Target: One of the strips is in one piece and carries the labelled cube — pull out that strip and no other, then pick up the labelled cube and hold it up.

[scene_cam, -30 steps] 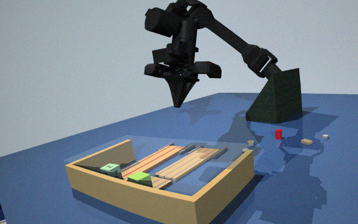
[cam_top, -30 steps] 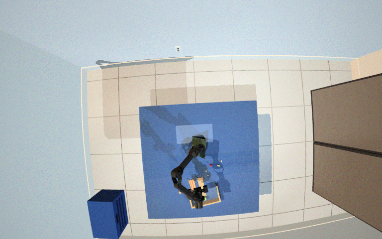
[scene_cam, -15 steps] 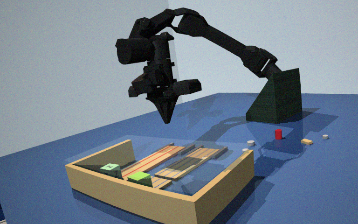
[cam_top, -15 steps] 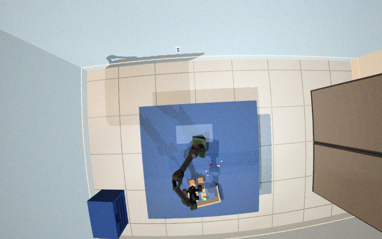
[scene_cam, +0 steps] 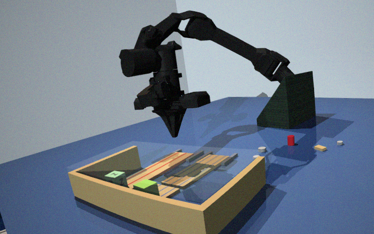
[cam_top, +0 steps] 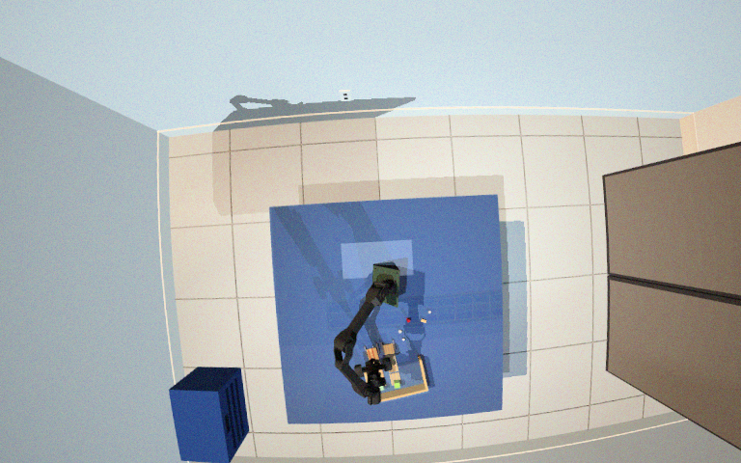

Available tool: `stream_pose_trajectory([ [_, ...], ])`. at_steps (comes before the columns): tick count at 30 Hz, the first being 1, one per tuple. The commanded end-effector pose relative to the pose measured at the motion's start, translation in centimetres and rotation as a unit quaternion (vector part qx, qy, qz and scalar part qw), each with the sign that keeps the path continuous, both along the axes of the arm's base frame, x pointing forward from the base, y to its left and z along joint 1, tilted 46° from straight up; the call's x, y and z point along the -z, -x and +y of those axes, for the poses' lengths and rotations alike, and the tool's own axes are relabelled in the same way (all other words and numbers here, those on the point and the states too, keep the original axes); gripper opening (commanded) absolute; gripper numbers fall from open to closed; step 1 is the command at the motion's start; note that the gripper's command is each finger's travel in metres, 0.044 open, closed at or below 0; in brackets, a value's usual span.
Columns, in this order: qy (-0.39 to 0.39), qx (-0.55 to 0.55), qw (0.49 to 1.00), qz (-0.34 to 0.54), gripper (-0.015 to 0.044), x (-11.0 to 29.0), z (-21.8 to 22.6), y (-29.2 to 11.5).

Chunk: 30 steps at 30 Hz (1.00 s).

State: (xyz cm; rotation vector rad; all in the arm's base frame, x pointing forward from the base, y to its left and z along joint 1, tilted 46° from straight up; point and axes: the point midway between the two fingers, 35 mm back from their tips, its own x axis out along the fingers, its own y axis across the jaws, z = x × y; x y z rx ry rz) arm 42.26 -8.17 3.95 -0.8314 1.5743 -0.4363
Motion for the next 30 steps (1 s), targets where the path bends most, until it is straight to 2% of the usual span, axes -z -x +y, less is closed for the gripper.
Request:
stream_pose_trajectory([
  [1, 0.000, -0.001, 1.000, 0.004, 0.0000, 0.7, -0.6, 0.1],
  [30, 0.001, -0.001, 1.000, 0.004, 0.0000, 3.2, -3.9, 0.3],
])
